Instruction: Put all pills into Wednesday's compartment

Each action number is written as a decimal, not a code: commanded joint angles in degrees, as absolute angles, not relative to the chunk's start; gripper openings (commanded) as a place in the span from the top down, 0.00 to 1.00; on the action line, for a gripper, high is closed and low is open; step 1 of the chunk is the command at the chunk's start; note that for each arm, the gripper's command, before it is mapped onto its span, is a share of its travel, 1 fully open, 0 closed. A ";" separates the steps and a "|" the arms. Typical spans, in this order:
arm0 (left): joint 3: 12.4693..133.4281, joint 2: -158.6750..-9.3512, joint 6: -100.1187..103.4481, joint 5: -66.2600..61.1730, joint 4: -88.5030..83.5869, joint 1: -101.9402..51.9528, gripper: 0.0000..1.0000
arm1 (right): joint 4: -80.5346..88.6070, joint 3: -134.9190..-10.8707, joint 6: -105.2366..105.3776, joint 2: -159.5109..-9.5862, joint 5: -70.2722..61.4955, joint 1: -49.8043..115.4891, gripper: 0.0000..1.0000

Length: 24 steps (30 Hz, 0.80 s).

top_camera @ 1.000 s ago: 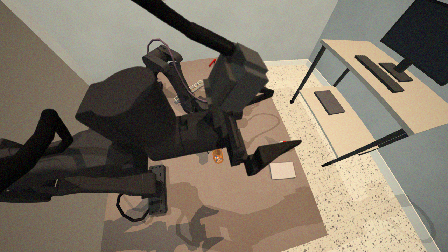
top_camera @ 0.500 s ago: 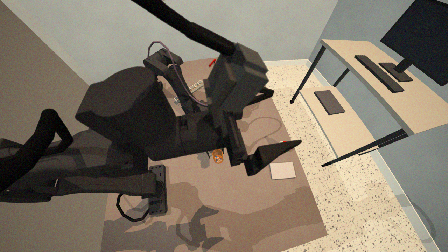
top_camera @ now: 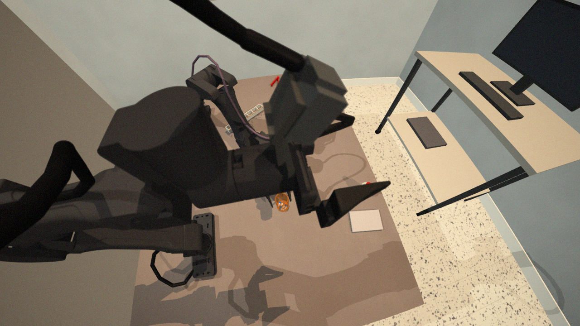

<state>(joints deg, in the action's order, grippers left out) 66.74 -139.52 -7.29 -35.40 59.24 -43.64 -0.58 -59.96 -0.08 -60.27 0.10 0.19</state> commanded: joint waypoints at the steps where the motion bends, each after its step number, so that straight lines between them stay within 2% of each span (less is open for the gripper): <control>1: 68.57 -139.00 -6.93 -35.21 59.61 -43.90 0.35 | -0.34 -60.31 0.00 -59.85 0.01 0.01 0.00; 2: 68.57 -139.00 -6.93 -35.21 59.61 -43.90 0.35 | -0.34 -60.31 0.00 -59.85 0.01 0.01 0.00; 3: 68.57 -139.00 -6.93 -35.21 59.61 -43.90 0.39 | -0.34 -60.31 0.00 -59.85 0.01 0.01 0.00; 5: 68.57 -139.00 -6.94 -35.21 59.61 -43.90 0.39 | -0.34 -60.31 0.00 -59.85 0.01 0.01 0.00; 6: 68.57 -139.00 -6.94 -35.21 59.61 -43.90 0.44 | -0.34 -60.31 0.00 -59.85 0.01 0.01 0.00; 8: 67.68 -138.47 -6.96 -35.29 60.51 -43.84 0.44 | -0.34 -60.31 0.00 -59.85 0.01 0.01 0.00; 9: 67.68 -138.47 -6.96 -35.29 60.51 -43.84 0.48 | -0.34 -60.31 0.00 -59.85 0.01 0.01 0.00; 11: 67.68 -138.47 -6.96 -35.29 60.51 -43.84 0.48 | -0.34 -60.31 0.00 -59.85 0.01 0.01 0.00; 12: 67.68 -138.47 -6.96 -35.29 60.51 -43.84 0.52 | -0.34 -60.31 0.00 -59.85 0.01 0.01 0.00; 14: 67.40 -138.28 -6.99 -35.37 60.68 -43.77 0.52 | -0.34 -60.31 0.00 -59.85 0.01 0.01 0.00; 15: 67.40 -138.28 -6.99 -35.37 60.68 -43.77 0.56 | -0.34 -60.31 0.00 -59.85 0.01 0.01 0.00; 19: 67.40 -138.28 -6.99 -35.37 60.68 -43.77 0.56 | -0.34 -60.31 0.00 -59.85 0.01 0.01 0.00; 24: 67.12 -138.18 -7.01 -35.44 60.84 -43.65 0.63 | -0.34 -60.31 0.00 -59.85 0.01 0.01 0.00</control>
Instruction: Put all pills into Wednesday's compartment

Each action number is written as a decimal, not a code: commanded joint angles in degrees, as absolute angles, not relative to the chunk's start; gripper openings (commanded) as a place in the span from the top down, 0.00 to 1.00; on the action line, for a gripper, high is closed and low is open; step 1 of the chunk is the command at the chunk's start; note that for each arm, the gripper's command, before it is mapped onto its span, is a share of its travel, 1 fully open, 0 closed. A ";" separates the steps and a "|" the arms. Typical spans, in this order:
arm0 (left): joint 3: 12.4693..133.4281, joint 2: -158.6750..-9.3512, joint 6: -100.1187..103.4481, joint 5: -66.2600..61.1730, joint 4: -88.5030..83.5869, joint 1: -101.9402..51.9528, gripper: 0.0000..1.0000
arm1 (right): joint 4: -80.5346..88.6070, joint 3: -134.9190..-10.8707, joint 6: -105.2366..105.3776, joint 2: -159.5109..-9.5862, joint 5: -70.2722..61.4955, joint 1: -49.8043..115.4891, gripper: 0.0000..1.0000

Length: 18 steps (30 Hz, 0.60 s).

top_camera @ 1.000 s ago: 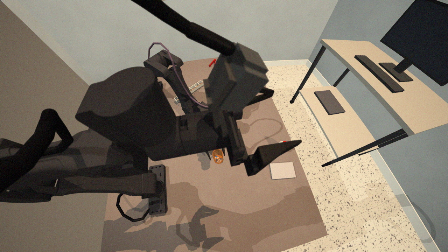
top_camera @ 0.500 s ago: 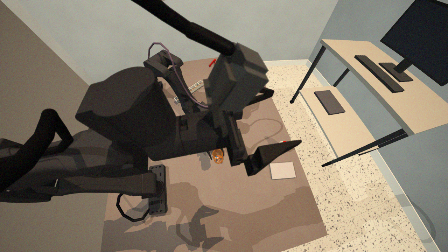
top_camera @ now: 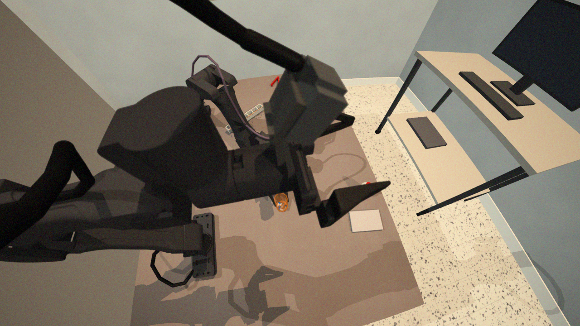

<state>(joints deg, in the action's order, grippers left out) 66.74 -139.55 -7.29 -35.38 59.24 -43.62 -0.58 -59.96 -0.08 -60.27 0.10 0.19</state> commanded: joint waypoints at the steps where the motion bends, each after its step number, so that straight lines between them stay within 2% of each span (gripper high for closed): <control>1: 67.12 -138.18 -7.01 -35.44 60.84 -43.65 0.65 | -0.34 -60.31 0.00 -59.85 0.01 0.01 0.00; 4: 66.57 -138.08 -7.03 -35.52 61.00 -43.63 0.99 | -0.34 -60.31 0.00 -59.85 0.01 0.01 0.00; 5: 66.57 -138.08 -7.03 -35.52 61.00 -43.63 1.00 | -0.34 -60.31 0.00 -59.85 0.01 0.01 0.00; 8: 66.11 -137.43 -7.02 -35.52 59.73 -43.64 0.66 | -0.34 -60.31 0.00 -59.85 0.01 0.01 0.00; 18: 65.94 -129.59 -6.94 -35.51 52.23 -43.67 0.64 | -0.34 -60.31 0.00 -59.85 0.01 0.01 0.00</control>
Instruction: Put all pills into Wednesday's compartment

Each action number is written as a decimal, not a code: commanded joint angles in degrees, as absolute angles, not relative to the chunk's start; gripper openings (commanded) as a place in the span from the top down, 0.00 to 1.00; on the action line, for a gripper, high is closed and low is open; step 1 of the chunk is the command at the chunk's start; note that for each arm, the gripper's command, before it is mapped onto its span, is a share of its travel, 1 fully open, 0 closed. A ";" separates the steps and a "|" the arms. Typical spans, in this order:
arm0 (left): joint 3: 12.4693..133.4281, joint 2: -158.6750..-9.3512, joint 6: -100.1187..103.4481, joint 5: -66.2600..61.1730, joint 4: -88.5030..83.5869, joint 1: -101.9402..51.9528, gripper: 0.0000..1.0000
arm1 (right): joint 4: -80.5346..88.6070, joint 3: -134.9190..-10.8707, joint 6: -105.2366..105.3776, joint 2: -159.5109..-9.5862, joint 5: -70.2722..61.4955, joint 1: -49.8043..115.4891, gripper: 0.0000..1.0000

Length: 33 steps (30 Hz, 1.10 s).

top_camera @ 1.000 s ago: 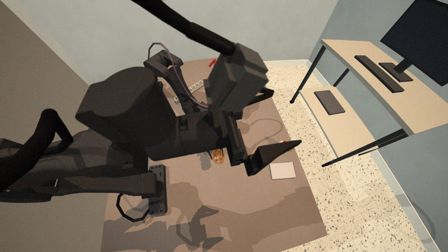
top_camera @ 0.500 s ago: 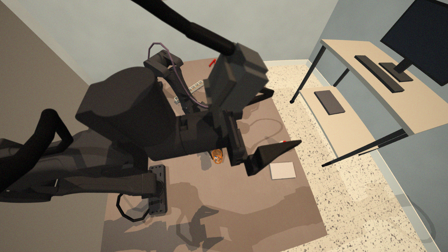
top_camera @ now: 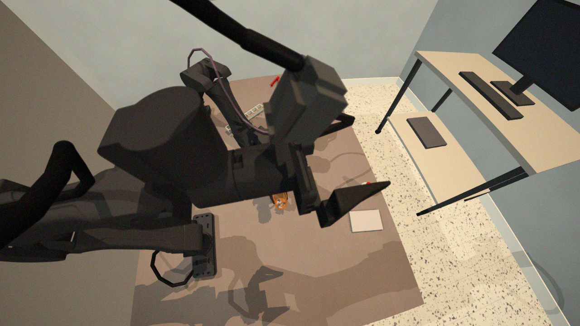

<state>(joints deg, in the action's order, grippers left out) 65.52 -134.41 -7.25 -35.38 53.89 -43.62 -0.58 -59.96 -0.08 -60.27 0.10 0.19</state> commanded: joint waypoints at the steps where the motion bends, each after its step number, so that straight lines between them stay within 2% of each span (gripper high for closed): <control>1: 65.94 -129.47 -7.77 -35.35 51.65 -43.66 0.64 | -0.34 -60.31 0.00 -59.85 0.01 0.01 0.00; 11: 59.90 -120.87 -18.32 -32.85 37.67 -35.27 0.64 | 1.27 -57.37 -0.55 -58.74 -2.00 7.06 0.00; 24: 41.58 -91.62 -40.66 -28.68 7.14 -5.89 0.64 | 2.66 -46.35 -1.07 -56.29 -3.78 39.05 0.00; 28: 39.05 -86.87 -43.97 -28.05 2.52 -1.74 0.64 | 2.61 -44.98 -1.07 -56.03 -3.83 43.17 0.00; 33: 33.31 -73.94 -52.87 -25.63 -11.56 8.72 0.64 | 2.84 -41.46 -1.19 -55.27 -4.30 53.63 0.00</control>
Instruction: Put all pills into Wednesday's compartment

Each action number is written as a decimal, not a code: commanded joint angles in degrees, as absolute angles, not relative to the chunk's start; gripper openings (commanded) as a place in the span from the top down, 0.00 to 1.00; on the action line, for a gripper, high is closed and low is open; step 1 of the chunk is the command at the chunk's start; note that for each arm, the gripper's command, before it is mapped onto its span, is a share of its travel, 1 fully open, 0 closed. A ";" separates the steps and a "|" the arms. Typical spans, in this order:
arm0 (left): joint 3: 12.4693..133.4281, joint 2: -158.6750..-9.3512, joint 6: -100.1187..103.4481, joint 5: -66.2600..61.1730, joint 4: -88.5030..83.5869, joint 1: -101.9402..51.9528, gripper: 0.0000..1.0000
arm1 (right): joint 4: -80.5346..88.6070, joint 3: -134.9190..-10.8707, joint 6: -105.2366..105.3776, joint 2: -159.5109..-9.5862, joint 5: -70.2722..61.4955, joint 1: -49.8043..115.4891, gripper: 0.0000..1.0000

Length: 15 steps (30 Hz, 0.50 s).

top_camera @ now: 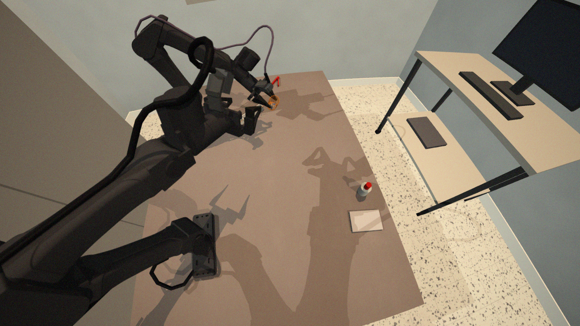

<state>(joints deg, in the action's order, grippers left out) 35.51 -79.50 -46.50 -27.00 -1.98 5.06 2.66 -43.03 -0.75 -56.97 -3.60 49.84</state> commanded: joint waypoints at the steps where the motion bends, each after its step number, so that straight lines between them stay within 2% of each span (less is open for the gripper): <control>1: 32.13 -71.82 -54.30 -25.21 -13.87 10.61 0.64 | 3.27 -40.80 -1.30 -55.14 -4.42 55.58 0.00; 15: 20.86 -48.68 -69.76 -21.61 -38.35 30.45 0.64 | 3.07 -34.95 -1.13 -53.97 -4.45 73.46 0.00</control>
<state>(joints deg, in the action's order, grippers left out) 21.61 -53.65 -65.39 -22.13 -31.86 27.68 3.53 -35.73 -0.93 -55.57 -4.47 71.44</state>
